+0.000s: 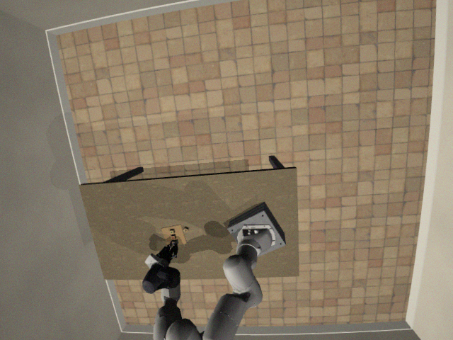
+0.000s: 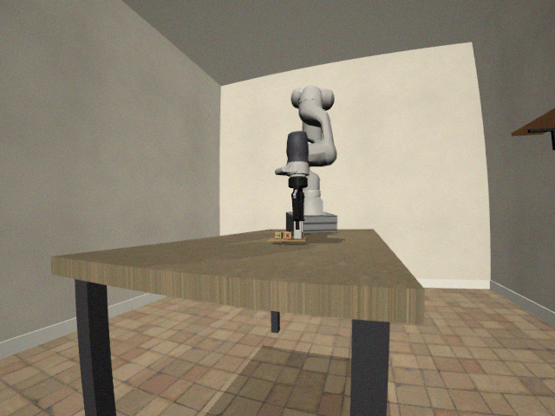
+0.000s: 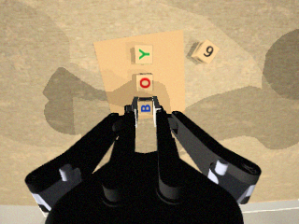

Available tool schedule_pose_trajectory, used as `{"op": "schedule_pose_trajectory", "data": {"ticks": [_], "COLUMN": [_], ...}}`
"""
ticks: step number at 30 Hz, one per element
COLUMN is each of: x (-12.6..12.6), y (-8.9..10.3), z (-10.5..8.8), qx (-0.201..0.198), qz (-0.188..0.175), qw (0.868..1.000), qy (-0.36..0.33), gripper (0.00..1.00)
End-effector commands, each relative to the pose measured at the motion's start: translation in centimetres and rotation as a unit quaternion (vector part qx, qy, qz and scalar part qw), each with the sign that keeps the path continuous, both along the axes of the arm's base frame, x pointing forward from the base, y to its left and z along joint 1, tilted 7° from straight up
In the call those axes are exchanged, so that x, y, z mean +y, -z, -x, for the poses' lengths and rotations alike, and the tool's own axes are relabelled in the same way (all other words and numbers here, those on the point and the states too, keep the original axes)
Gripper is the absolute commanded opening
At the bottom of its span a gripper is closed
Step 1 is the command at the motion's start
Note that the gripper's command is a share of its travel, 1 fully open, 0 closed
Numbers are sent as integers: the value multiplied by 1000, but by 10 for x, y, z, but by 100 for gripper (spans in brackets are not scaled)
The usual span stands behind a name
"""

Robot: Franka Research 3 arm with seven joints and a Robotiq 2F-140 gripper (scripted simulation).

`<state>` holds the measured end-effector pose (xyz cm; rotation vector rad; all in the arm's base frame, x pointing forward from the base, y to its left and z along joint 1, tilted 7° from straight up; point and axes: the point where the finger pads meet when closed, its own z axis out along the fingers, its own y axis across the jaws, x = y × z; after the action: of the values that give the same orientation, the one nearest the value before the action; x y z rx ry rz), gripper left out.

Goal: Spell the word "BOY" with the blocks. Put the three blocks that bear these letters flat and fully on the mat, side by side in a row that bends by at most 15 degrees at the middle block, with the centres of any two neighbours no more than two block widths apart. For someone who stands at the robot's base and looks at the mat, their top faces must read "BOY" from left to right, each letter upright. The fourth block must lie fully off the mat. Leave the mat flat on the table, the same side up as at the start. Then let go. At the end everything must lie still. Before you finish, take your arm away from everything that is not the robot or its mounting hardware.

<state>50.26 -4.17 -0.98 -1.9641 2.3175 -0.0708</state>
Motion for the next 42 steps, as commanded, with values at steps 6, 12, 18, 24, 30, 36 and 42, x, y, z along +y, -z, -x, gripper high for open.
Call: {"op": "schedule_pose_trajectory", "data": {"ticks": [6,12,18,24,30,36,42], "x": [-1,-1,-1,-1,-1,-1,-2], "y": [0,0,0,0,-2,-11,-38], "z": [-1,-1,-1,-1,-1,0,3], "qx": [-2,-2,-2,-2,-2,-2,-2], "qz": [0,0,0,0,0,0,0], "qw": [1000,1000,1000,1000,1000,1000,1000], "qy": [0,0,0,0,0,0,0], "gripper": [15,20,25,25,25,25,25]}}
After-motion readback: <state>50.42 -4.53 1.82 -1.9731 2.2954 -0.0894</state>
